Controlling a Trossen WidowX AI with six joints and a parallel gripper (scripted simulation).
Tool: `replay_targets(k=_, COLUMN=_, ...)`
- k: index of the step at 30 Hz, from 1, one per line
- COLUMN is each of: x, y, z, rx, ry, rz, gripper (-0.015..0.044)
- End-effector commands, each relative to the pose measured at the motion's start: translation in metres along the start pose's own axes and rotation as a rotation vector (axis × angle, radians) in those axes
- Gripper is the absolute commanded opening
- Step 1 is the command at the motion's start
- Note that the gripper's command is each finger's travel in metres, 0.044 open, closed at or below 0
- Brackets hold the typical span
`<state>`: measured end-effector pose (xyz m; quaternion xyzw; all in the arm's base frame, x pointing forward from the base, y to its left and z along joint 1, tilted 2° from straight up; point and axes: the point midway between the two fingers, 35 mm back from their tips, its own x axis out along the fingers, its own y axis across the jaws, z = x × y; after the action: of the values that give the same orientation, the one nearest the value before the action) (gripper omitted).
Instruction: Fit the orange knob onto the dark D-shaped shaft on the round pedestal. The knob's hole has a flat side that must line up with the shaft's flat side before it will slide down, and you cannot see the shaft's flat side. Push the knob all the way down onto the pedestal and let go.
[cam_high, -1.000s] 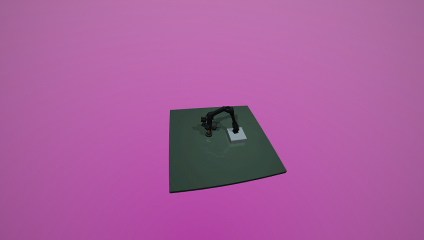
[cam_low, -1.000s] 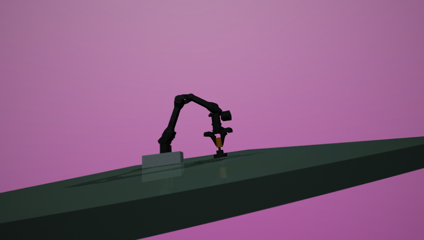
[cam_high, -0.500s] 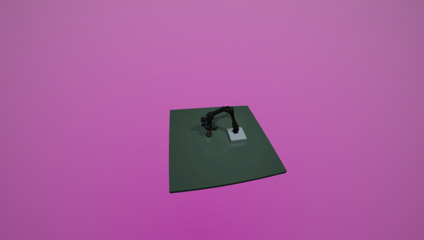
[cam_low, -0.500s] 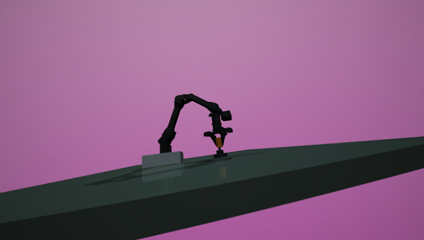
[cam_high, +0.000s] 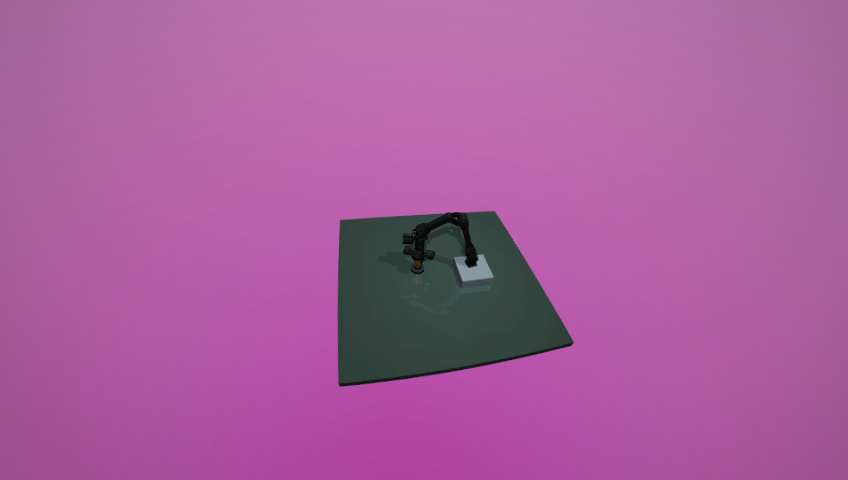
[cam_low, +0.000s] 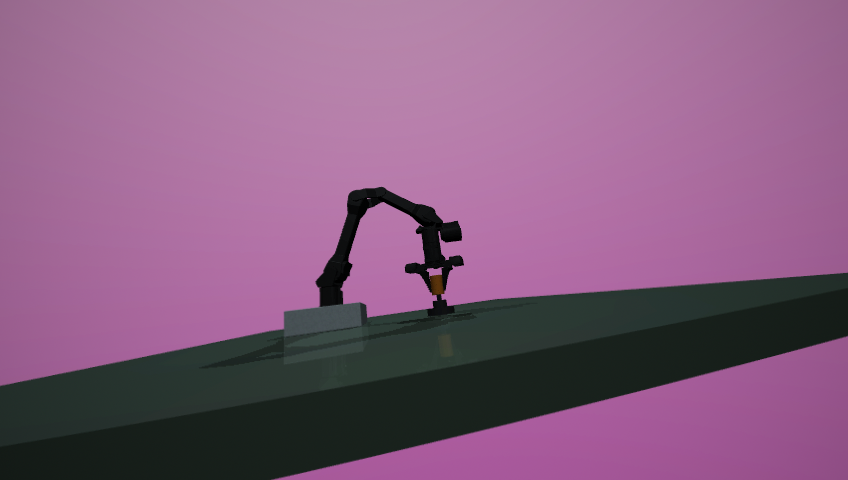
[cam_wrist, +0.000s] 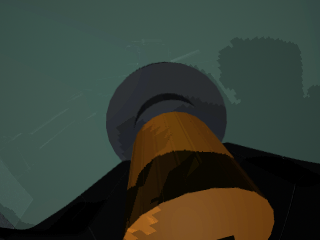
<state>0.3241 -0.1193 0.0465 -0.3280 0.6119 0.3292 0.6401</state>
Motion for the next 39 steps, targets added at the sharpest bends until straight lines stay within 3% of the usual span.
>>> replay_targets(k=1, x=0.0, y=-0.0006, z=-0.0003, rx=-0.005, ry=0.002, rz=-0.007, gripper=0.0)
replay_targets(k=9, x=-0.0049, y=-0.0021, z=0.0001, rx=-0.014, ry=0.002, rz=-0.007, gripper=0.0)
replay_targets(k=16, x=-0.0056, y=-0.0044, z=0.0007, rx=-0.215, ry=0.002, rz=-0.007, gripper=0.0)
replay_targets(k=39, x=-0.005, y=-0.0075, z=0.0014, rx=-0.224, ry=0.002, rz=-0.007, gripper=0.0)
